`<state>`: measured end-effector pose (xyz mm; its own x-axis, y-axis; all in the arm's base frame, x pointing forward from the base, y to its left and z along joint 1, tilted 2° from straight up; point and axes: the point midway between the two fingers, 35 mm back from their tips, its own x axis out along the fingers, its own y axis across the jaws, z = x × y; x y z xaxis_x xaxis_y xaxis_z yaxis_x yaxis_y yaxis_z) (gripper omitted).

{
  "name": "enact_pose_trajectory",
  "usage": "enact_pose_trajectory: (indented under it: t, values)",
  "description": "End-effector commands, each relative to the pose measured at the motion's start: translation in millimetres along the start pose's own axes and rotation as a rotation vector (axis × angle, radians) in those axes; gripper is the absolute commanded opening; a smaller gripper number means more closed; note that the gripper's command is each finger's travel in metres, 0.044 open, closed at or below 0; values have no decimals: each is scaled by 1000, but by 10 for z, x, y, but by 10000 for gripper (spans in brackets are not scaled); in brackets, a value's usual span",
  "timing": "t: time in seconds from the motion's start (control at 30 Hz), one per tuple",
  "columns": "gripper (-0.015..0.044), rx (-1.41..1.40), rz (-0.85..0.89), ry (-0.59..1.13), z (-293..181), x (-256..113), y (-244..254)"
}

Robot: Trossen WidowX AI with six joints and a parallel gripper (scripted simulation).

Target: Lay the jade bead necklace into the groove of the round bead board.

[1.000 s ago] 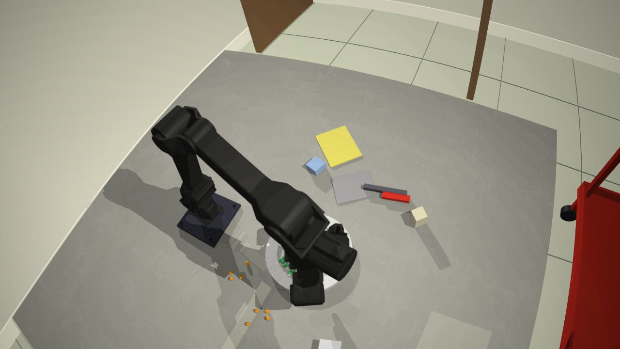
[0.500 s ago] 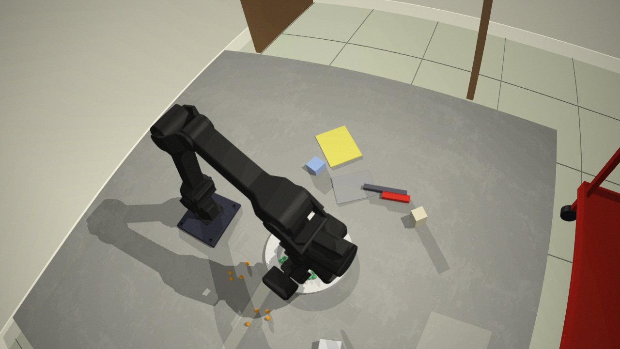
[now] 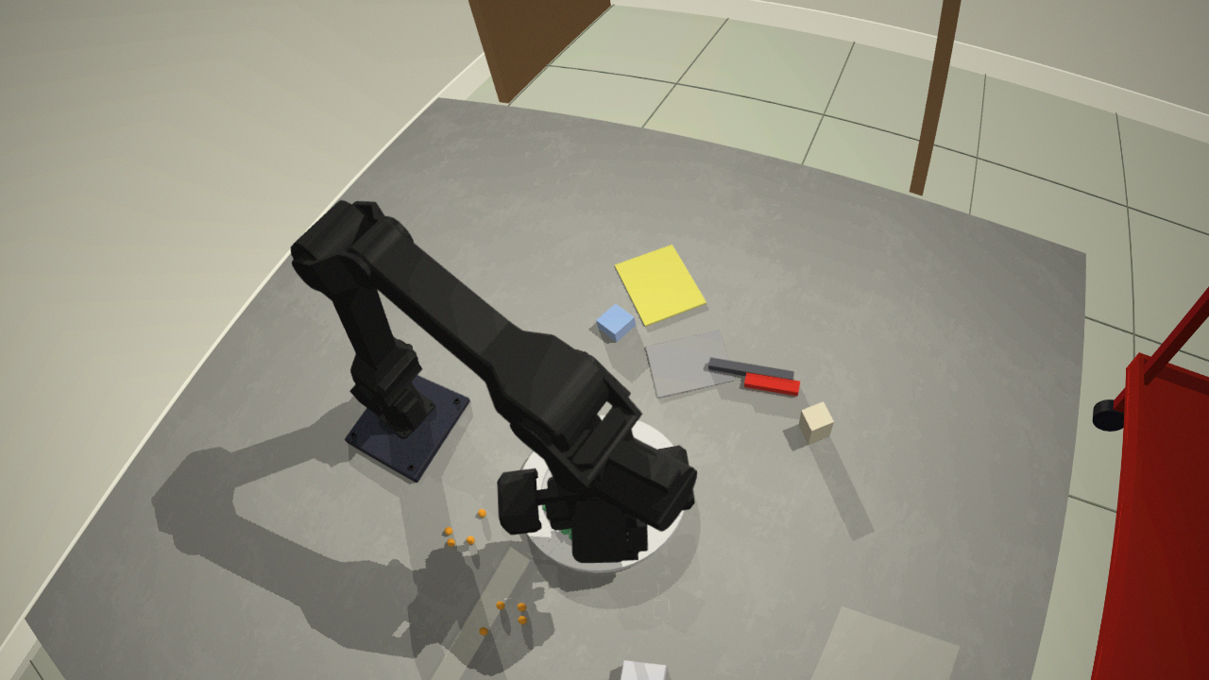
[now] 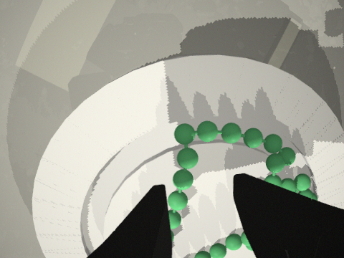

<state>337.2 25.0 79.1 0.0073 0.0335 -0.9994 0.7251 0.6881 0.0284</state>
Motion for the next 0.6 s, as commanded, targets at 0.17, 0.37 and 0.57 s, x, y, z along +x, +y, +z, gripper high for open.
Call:
enact_pose_trajectory:
  t: [0.17, 0.37, 0.57]
  values:
    - [120, 147, 1, 4, -15, -27, 2]
    - [120, 147, 1, 4, -15, 119, 2]
    - [120, 138, 7, -5, -1, 60, 12]
